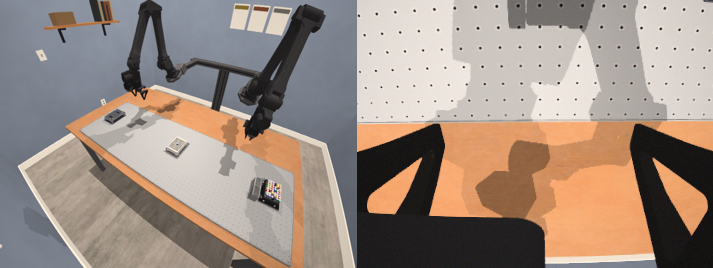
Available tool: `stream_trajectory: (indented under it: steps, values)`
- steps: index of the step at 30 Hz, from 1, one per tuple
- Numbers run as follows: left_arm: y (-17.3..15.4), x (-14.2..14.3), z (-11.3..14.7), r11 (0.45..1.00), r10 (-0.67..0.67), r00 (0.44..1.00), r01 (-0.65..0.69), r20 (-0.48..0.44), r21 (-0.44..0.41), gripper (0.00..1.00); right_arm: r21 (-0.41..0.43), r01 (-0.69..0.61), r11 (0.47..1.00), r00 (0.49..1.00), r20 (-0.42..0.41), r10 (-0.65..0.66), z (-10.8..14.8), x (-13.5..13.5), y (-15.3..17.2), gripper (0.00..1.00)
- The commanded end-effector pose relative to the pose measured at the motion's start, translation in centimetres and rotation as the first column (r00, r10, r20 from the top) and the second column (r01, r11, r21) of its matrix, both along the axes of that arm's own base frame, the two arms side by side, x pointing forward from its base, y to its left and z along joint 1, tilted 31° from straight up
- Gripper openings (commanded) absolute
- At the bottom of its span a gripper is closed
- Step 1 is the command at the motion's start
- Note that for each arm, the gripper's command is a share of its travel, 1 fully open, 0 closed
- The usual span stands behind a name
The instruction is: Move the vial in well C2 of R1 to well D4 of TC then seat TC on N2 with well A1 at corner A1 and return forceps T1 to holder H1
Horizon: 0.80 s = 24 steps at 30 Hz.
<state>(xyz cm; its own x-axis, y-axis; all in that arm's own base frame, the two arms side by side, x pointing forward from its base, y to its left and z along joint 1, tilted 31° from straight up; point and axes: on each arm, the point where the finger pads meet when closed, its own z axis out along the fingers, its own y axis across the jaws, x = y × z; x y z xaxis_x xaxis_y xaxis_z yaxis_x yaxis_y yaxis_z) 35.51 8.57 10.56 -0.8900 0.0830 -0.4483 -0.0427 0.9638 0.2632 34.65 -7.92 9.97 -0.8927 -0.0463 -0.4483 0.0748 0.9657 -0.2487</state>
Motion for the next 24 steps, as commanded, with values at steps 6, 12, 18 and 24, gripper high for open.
stream_trajectory:
  steps: [6,12,18,24]
  values:
    - [-0.7,-0.1,0.4,1.0,0.018,1.0,-0.018,0.019,-0.007,0.24,-0.008,-0.013,1.0,1.0,0.02,0.013,1.0,0.8,0.0,1.0]
    - [-0.7,-0.1,0.4,1.0,0.018,1.0,-0.018,0.019,-0.007,0.24,-0.008,-0.013,1.0,1.0,0.02,0.013,1.0,0.8,0.0,1.0]
    - [-0.7,-0.1,0.4,1.0,0.018,1.0,-0.018,0.019,-0.007,0.24,0.01,0.014,1.0,0.999,0.032,-0.014,0.4,1.6,1.0,1.0]
    - [-0.7,-0.1,0.4,1.0,0.018,1.0,-0.018,0.019,-0.007,0.24,0.012,0.013,1.0,0.999,0.045,-0.013,-0.1,3.1,3.0,1.0]
